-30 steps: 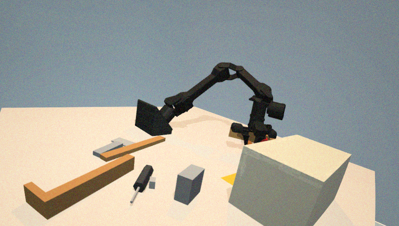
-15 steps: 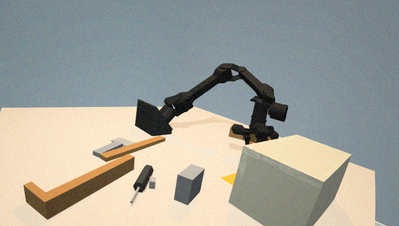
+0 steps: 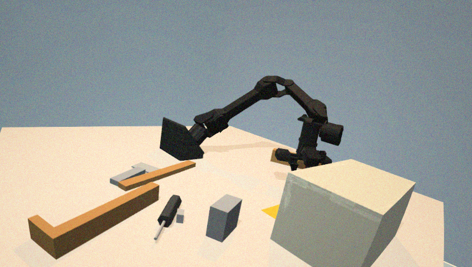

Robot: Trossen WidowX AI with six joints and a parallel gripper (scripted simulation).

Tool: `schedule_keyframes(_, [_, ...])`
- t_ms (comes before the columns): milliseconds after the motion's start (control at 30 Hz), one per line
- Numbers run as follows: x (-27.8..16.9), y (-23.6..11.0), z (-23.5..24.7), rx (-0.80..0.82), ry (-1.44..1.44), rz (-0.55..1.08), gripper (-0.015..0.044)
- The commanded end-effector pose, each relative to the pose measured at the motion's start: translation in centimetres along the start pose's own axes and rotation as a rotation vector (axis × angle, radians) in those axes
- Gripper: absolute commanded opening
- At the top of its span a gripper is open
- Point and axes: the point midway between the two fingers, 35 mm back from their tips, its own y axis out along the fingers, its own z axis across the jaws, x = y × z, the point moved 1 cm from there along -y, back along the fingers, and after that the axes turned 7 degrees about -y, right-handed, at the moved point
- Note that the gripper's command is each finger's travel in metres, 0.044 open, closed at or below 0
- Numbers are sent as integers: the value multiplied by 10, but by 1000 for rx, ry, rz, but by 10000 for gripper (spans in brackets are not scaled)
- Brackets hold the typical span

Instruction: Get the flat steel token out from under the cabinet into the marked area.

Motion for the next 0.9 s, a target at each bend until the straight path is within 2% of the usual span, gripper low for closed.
schedule_keyframes(0, [6,0,-1,-1,-1,-2,0])
schedule_keyframes(300, [7,0,-3,-1,-1,-2,0])
schedule_keyframes(867, [-17,1,1,0,-1,-1,0])
